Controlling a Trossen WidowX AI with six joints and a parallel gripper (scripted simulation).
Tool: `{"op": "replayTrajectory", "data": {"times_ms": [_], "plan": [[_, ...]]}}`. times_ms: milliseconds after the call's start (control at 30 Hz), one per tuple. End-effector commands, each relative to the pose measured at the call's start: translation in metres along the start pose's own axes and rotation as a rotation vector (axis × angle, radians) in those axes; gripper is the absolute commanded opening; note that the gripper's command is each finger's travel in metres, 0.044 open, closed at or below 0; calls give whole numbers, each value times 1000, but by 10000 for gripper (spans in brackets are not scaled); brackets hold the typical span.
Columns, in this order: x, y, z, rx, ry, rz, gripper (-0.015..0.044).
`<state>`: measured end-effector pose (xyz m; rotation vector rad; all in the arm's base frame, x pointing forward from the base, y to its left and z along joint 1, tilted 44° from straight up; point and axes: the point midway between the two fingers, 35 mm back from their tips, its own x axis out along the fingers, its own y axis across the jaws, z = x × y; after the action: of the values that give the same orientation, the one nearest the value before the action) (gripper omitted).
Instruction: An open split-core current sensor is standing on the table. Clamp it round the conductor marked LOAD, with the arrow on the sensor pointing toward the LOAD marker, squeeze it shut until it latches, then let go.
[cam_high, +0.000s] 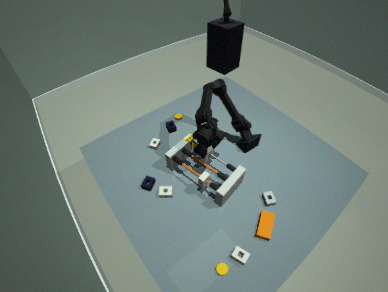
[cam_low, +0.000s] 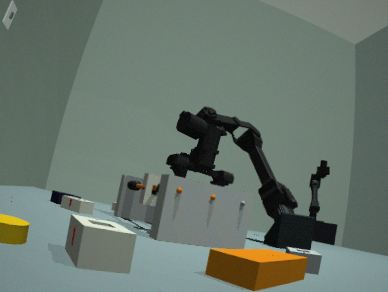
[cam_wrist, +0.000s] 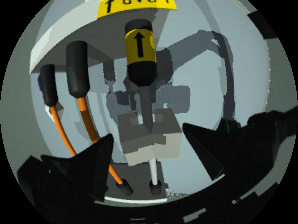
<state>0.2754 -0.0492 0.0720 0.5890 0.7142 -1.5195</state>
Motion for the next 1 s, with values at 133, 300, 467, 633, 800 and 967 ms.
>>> {"op": "replayTrajectory", "data": {"times_ms": [133,300,467,633,800,967], "plan": [[12,0,1,-1,-4,5,440],[20,0,2,-1,-5,5,440],[28,0,2,-1,-5,5,440],[25,0,1,4,0,5,420],[25,0,1,4,0,5,387],[25,0,1,4,0,5,353]]}}
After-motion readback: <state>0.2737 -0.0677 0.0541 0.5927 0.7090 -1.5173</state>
